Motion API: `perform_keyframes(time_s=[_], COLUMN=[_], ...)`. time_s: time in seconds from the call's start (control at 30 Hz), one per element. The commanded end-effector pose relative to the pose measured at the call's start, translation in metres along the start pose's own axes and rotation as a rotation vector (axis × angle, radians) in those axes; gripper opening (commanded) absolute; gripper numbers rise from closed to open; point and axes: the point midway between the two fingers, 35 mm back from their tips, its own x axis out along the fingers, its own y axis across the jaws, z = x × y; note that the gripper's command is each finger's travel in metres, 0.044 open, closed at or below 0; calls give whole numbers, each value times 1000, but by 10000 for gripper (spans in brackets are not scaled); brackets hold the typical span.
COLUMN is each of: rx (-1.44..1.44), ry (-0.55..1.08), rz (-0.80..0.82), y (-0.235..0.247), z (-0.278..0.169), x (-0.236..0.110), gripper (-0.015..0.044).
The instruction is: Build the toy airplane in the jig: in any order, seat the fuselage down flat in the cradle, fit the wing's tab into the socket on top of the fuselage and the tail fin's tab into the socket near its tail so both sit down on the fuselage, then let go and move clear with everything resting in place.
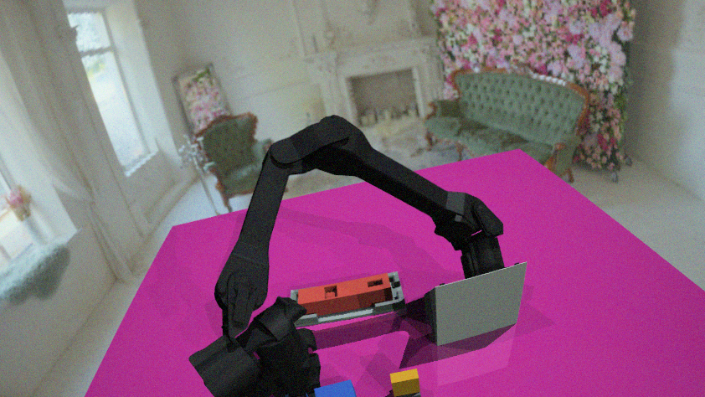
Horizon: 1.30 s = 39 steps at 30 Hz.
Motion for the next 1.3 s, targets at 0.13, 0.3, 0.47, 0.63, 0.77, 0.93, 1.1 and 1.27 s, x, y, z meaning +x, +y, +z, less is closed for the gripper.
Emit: perform_keyframes(time_s=[0.13,0.3,0.47,0.63,0.77,0.93,1.1,1.27], rx=[-6,-16,-43,-40,-37,-32,-27,-22], ry=[-6,-19,-57,-52,-47,-40,-32,-25], rz=[-4,-3,0,2,3,5,6,5], y=[0,1,5,6,6,6,6,5], z=[0,2,6,8,8,9,8,7], x=[0,-4,-19,-29,-41,-57,-72,-88], gripper=[164,52,0,0,0,0,0,0])
